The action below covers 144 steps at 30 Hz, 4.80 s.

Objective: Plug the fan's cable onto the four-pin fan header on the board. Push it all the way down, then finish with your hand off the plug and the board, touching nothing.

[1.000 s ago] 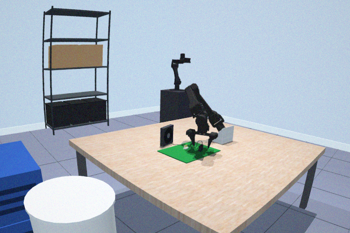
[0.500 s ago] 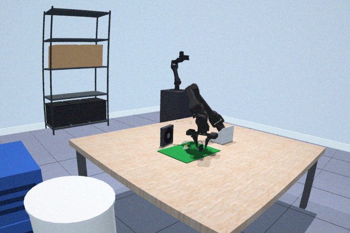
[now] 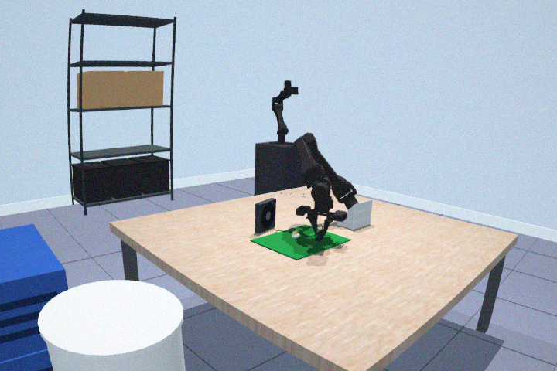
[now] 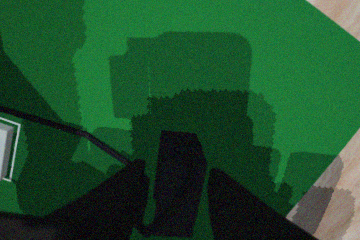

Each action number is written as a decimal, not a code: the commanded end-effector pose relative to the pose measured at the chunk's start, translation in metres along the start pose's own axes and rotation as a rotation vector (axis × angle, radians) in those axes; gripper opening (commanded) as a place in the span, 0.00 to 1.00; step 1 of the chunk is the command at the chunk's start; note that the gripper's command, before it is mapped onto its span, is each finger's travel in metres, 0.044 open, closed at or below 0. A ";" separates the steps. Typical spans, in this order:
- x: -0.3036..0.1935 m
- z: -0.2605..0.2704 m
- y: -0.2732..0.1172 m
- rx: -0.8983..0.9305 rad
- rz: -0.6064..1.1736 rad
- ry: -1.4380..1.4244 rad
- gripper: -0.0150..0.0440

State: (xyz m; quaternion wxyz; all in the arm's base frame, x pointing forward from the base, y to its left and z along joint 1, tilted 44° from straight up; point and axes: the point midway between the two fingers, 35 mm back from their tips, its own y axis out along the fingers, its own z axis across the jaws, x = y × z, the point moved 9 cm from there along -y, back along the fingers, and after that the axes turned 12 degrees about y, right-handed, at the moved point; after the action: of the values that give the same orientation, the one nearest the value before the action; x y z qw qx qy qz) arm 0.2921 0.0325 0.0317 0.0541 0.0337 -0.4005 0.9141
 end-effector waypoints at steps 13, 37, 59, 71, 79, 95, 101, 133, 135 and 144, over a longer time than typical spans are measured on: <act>0.000 0.000 -0.001 0.000 0.000 0.000 0.29; -0.003 -0.002 -0.074 -0.002 -0.002 -0.005 0.25; 0.006 0.000 -0.102 0.002 -0.004 0.357 0.25; 0.012 0.001 -0.102 0.003 -0.004 0.773 0.25; 0.016 0.002 -0.102 0.004 -0.004 1.050 0.25; 0.024 0.003 -0.102 0.006 -0.003 1.604 0.25; 0.027 0.004 -0.102 0.006 -0.003 1.812 0.25; 0.038 0.019 -0.088 0.005 -0.186 2.342 0.25; 0.038 0.022 -0.085 -0.001 -0.232 2.339 0.25; 0.042 0.036 -0.070 -0.050 -0.432 2.318 0.25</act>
State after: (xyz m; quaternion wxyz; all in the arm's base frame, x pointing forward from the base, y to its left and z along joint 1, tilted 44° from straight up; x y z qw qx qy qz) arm 0.2635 0.0630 0.1129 0.5175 -0.7651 -0.1120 0.3663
